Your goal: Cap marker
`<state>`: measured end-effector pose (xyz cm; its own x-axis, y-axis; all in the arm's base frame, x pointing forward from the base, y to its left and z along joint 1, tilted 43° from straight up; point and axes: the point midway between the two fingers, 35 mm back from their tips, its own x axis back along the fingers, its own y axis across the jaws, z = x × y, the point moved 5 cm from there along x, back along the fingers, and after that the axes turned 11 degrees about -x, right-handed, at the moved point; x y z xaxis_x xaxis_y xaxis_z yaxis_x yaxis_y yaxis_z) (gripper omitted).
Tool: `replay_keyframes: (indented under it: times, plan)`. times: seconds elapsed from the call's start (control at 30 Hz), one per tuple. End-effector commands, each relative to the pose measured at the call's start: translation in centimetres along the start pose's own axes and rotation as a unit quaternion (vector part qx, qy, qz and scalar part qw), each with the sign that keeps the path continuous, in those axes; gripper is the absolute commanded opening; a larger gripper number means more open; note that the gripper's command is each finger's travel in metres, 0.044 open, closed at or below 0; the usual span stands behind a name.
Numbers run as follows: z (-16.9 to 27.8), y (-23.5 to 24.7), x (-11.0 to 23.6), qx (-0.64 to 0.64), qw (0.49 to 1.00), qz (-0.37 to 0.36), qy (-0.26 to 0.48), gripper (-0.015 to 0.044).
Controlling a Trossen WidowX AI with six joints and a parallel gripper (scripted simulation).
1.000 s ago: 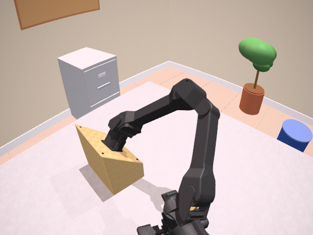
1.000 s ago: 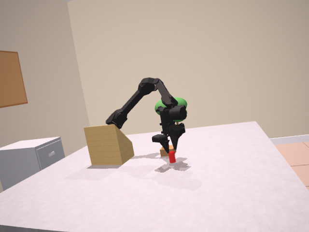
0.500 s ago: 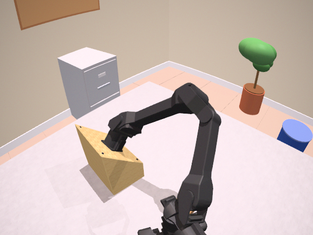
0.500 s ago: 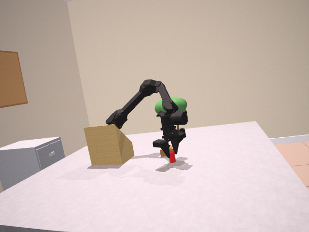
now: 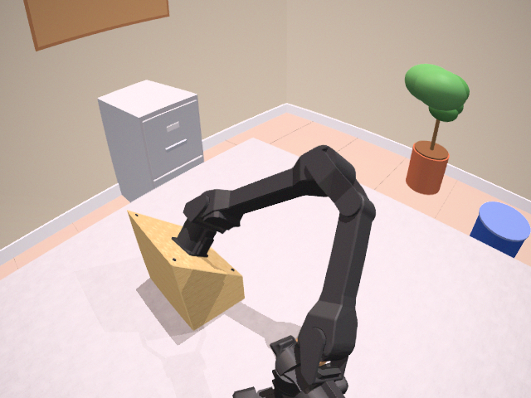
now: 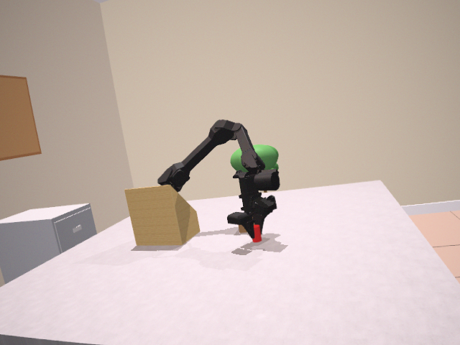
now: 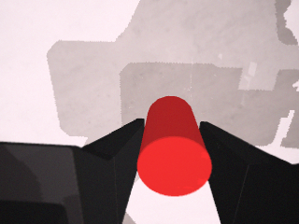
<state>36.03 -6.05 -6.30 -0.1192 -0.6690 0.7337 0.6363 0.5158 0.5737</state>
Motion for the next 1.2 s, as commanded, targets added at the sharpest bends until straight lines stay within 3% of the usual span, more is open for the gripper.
replay_keyframes:
  times: [0.0,0.17,0.3,0.77,1.17]
  plan:
    - [0.0,0.0,-0.1,-0.002,1.0,-0.002,0.0,0.0121]
    - [0.0,0.0,-0.1,-0.002,1.0,-0.002,0.0,0.0088]
    - [-0.1,0.0,0.8,-0.002,1.0,-0.002,0.0,0.0]
    - [-0.1,-0.1,5.8,-0.002,1.0,-0.001,-0.001,0.0]
    - [1.6,1.3,7.2,-0.002,1.0,-0.001,-0.001,0.0]
